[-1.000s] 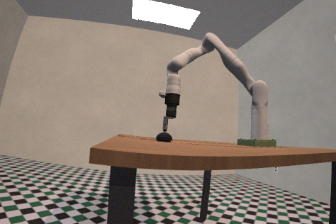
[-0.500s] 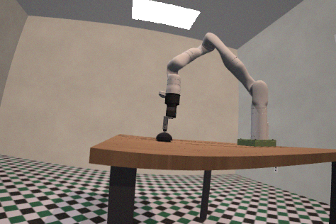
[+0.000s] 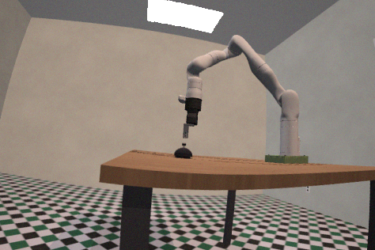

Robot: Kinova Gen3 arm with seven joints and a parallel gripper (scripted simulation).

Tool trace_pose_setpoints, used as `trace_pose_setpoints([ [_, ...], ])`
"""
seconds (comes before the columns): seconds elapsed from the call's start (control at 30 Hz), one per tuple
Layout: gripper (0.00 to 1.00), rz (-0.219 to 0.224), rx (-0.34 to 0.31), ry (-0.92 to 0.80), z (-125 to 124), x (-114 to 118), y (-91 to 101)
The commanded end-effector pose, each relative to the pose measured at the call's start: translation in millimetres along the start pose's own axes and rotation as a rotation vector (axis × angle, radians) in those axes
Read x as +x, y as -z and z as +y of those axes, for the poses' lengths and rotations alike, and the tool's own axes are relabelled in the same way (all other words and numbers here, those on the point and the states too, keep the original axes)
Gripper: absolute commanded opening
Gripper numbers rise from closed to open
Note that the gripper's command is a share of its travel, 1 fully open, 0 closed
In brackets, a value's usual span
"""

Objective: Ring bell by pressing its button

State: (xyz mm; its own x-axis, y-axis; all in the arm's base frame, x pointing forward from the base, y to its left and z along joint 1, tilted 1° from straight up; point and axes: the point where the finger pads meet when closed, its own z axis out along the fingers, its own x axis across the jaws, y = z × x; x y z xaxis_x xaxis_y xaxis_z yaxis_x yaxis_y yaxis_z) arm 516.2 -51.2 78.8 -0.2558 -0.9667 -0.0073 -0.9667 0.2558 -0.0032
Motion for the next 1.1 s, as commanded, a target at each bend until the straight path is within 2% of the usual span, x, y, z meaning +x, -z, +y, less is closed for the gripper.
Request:
trace_pose_setpoints([
  [0.0, 0.17, -0.008, 0.013, -0.004, -5, -1, 11.8],
  [0.43, 0.17, -0.009, 0.013, -0.004, -4, -1, 37.0],
  [1.07, 0.17, -0.011, 0.016, -0.003, -5, -2, 38.6],
])
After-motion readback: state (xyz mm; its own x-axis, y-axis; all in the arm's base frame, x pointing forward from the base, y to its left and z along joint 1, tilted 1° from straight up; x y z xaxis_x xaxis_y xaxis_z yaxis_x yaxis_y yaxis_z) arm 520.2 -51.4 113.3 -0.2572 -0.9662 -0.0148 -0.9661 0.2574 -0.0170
